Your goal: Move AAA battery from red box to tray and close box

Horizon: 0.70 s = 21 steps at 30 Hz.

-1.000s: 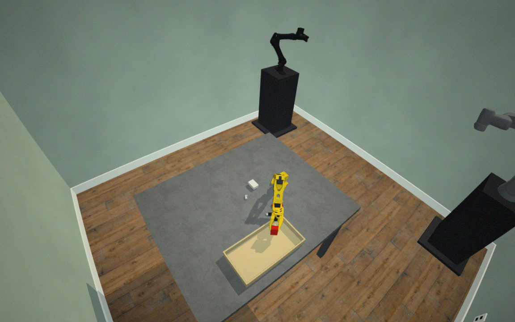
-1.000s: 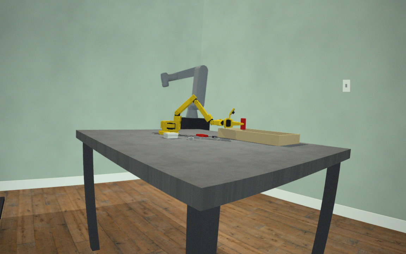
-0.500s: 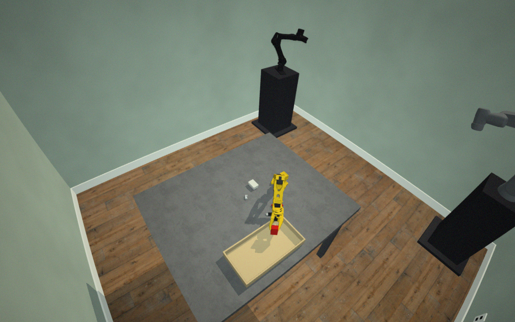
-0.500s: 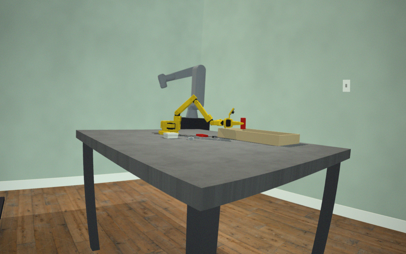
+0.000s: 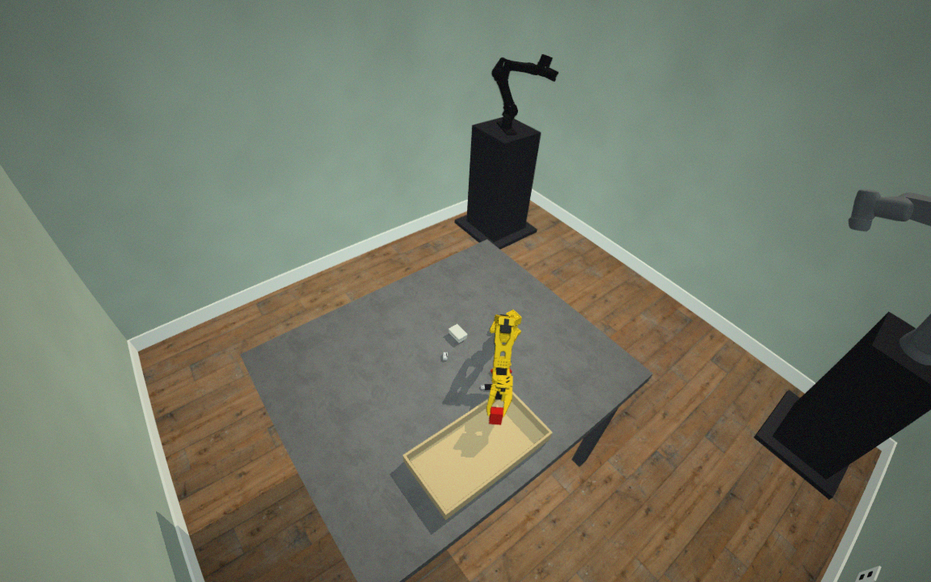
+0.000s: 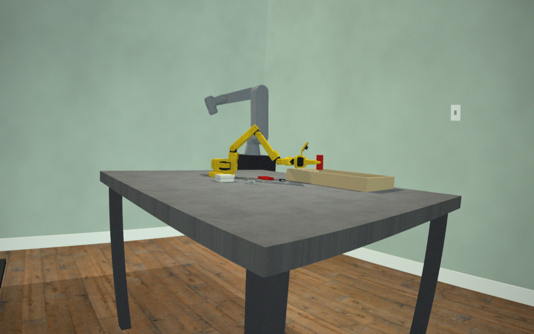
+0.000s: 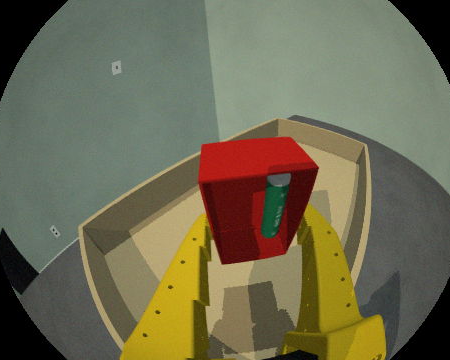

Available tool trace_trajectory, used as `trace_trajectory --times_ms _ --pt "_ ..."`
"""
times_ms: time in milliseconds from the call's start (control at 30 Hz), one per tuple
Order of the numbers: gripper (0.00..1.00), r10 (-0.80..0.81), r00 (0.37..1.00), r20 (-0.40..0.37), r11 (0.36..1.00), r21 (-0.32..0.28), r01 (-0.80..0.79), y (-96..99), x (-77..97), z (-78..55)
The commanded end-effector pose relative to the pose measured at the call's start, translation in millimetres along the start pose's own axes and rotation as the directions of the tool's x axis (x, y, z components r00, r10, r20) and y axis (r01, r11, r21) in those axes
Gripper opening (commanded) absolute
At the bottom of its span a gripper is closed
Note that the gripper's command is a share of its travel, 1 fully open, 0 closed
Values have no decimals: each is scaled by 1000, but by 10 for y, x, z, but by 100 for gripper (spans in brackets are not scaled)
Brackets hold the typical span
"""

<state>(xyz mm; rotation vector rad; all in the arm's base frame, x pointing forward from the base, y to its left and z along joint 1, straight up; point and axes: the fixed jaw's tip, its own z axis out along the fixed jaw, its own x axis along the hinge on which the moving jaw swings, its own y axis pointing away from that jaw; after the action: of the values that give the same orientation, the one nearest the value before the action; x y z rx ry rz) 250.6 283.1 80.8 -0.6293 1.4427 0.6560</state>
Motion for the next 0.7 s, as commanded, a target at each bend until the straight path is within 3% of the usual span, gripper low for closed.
trace_trajectory --times_ms 0,667 --pt "21 -7 999 54 1000 6 7 -22 -141 23" --pt "21 -10 992 123 1000 7 9 -21 -259 28"
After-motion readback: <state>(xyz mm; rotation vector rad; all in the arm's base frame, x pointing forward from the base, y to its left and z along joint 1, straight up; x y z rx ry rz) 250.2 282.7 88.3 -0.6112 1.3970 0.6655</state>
